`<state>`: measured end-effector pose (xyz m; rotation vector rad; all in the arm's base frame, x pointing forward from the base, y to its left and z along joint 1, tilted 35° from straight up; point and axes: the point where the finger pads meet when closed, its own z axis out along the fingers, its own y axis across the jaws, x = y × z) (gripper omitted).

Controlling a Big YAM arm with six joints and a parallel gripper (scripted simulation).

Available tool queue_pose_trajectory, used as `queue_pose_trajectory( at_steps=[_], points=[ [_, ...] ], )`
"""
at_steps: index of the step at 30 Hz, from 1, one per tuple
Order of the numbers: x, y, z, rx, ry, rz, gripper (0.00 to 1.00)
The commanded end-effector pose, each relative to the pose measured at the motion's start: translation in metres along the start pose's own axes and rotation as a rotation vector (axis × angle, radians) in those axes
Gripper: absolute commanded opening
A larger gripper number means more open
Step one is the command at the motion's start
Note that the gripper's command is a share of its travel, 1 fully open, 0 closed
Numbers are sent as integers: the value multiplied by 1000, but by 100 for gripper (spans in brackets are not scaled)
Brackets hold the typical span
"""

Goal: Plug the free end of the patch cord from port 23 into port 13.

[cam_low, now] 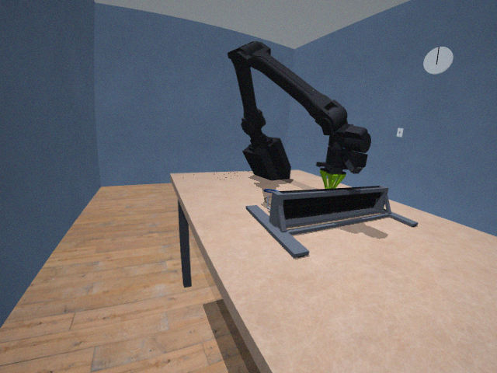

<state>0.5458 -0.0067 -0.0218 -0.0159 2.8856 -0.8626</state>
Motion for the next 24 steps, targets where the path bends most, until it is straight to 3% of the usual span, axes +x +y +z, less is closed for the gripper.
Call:
queue_pose_trajectory(
  at_steps=[1,24],
  points=[
    [-38,-8,-6,-10,-54,61,0],
    [-43,-9,-8,-12,-64,67,0]
  ],
)
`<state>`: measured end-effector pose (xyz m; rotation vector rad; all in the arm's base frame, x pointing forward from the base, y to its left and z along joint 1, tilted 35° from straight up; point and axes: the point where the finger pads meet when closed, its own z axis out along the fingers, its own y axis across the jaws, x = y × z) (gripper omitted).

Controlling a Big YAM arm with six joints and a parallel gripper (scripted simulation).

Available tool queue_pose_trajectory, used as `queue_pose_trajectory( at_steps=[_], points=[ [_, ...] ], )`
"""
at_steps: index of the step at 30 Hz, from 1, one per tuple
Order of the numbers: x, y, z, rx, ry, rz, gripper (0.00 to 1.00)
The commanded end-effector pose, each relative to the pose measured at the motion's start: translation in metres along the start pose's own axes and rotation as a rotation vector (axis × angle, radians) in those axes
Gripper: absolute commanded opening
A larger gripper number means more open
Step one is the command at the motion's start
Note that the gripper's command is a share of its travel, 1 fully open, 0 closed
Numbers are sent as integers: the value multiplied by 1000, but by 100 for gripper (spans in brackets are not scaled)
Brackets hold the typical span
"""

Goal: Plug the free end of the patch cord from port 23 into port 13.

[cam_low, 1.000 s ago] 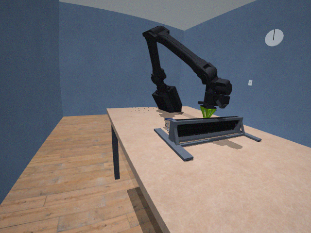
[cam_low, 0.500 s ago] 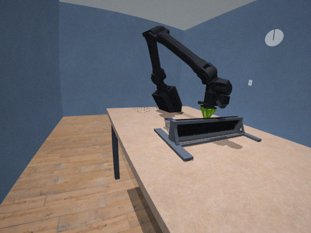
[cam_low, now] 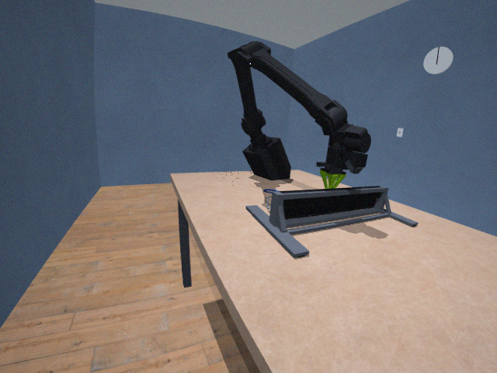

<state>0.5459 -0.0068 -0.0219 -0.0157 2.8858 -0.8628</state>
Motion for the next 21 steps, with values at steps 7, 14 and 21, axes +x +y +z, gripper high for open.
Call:
queue_pose_trajectory(
  at_steps=[7,14,21],
  points=[
    [-44,-9,-9,-12,-66,68,0],
    [-45,-9,-10,-13,-69,70,0],
    [-47,-9,-11,-13,-72,72,0]
  ],
)
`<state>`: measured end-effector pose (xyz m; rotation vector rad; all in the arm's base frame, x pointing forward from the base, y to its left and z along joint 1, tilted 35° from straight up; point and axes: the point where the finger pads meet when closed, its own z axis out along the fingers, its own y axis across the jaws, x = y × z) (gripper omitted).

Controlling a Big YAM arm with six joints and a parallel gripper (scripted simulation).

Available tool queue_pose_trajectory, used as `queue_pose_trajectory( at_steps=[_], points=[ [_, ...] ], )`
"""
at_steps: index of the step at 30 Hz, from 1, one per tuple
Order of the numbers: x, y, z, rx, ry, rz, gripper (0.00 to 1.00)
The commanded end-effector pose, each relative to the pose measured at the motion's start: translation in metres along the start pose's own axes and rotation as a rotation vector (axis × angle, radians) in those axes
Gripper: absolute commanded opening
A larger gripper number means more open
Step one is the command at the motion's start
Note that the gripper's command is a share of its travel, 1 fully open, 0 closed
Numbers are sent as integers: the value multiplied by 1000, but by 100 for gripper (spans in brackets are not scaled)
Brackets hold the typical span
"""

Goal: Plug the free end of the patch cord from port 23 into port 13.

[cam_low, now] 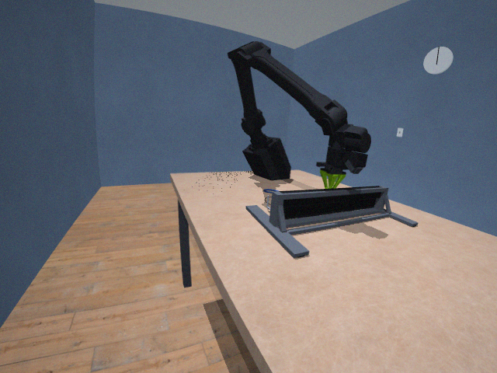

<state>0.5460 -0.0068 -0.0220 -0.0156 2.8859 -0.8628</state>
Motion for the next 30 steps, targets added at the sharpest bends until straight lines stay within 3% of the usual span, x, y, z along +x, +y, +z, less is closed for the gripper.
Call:
queue_pose_trajectory(
  at_steps=[1,30],
  points=[
    [-47,-9,-11,-13,-73,72,0],
    [-50,-10,-13,-14,-80,75,0]
  ],
)
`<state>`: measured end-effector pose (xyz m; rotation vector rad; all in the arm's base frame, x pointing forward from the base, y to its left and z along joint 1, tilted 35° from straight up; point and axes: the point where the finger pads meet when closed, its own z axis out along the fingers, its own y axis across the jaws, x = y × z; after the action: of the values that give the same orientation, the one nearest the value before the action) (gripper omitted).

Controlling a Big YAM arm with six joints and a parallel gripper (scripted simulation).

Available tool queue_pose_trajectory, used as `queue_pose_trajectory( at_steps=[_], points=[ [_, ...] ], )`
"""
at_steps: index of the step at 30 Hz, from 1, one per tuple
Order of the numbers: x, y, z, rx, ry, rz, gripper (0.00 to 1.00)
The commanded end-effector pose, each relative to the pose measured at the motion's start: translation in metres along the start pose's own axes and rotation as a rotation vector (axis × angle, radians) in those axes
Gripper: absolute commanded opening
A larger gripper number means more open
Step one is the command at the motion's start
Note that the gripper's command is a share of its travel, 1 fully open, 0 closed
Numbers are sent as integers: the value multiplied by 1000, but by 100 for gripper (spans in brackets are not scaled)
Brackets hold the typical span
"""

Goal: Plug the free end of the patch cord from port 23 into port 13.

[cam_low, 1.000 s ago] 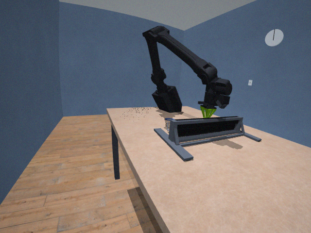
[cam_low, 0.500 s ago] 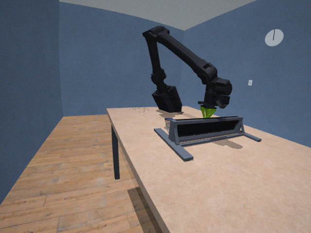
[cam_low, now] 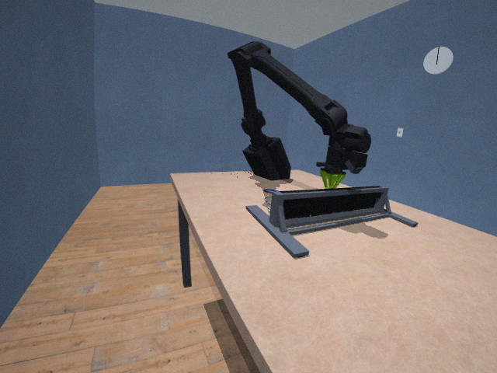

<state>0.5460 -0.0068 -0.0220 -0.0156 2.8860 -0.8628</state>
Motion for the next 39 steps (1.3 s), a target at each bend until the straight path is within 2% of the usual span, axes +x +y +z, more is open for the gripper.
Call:
queue_pose_trajectory(
  at_steps=[1,31,39],
  points=[
    [-50,-10,-13,-14,-80,75,0],
    [-50,-10,-13,-14,-80,76,0],
    [-49,-10,-13,-13,-41,68,0]
  ],
)
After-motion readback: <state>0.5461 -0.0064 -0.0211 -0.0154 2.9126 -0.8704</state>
